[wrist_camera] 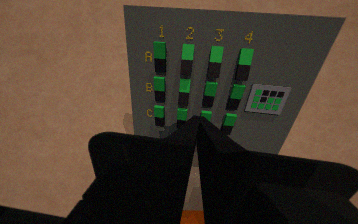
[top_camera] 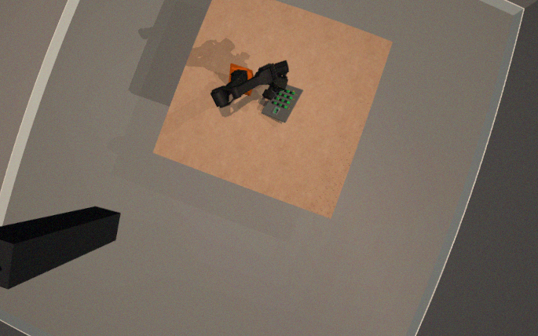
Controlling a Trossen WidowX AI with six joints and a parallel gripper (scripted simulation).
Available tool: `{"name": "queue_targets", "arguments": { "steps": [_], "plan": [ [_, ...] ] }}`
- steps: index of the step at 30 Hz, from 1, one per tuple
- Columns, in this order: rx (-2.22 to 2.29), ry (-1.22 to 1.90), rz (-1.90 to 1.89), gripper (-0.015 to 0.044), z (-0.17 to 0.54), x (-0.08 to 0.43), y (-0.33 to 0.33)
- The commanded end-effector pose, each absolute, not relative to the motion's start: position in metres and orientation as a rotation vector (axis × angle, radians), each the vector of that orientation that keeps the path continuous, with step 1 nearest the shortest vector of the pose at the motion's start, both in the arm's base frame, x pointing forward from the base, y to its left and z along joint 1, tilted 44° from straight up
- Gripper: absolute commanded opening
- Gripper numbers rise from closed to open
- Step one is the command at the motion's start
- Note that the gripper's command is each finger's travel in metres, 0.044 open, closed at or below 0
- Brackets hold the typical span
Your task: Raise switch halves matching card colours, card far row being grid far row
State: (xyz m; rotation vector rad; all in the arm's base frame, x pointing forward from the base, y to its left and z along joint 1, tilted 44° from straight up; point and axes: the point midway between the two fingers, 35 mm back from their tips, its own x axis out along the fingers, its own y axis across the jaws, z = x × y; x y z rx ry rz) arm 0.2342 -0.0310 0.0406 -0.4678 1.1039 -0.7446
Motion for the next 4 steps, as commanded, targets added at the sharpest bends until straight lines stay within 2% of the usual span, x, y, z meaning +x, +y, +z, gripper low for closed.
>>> {"name": "queue_targets", "arguments": {
  "steps": [1,4],
  "plan": [
    [-0.481,1.113,-0.746,0.0,0.0405,0.2364,-0.0309],
    [-0.481,1.113,-0.746,0.0,0.0405,0.2364,-0.0309]
  ]
}}
